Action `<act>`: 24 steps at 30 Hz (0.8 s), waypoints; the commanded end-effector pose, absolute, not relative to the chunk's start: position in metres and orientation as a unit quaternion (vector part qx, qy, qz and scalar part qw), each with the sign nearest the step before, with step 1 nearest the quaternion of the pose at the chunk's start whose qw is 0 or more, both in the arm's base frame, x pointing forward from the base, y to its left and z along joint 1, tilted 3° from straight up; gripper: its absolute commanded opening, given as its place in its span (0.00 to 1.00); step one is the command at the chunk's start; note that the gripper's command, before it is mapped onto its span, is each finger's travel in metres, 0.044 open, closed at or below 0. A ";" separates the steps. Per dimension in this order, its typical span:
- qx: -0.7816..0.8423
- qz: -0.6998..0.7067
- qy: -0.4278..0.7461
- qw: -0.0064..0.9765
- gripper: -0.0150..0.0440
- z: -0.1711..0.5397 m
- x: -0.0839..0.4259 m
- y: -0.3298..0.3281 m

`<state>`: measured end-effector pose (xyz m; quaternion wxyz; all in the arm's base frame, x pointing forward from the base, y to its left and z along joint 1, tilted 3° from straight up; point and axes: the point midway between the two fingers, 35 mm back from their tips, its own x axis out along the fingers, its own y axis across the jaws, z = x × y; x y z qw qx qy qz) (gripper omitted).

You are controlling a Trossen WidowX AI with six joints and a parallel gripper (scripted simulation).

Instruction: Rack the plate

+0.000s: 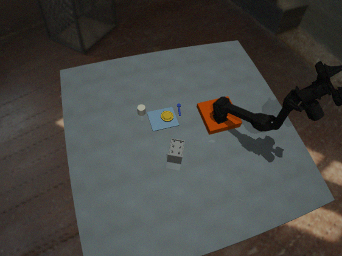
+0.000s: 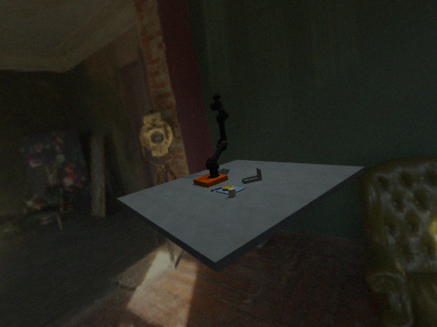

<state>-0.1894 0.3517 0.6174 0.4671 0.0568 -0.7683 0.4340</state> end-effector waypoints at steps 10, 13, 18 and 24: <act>0.124 0.247 -0.812 0.515 0.93 0.678 -0.164 0.241; 0.140 0.201 -0.813 0.528 0.93 0.688 -0.156 0.213; 0.162 0.127 -0.807 0.553 0.93 0.701 -0.138 0.169; 0.182 0.040 -0.784 0.592 0.93 0.710 -0.112 0.120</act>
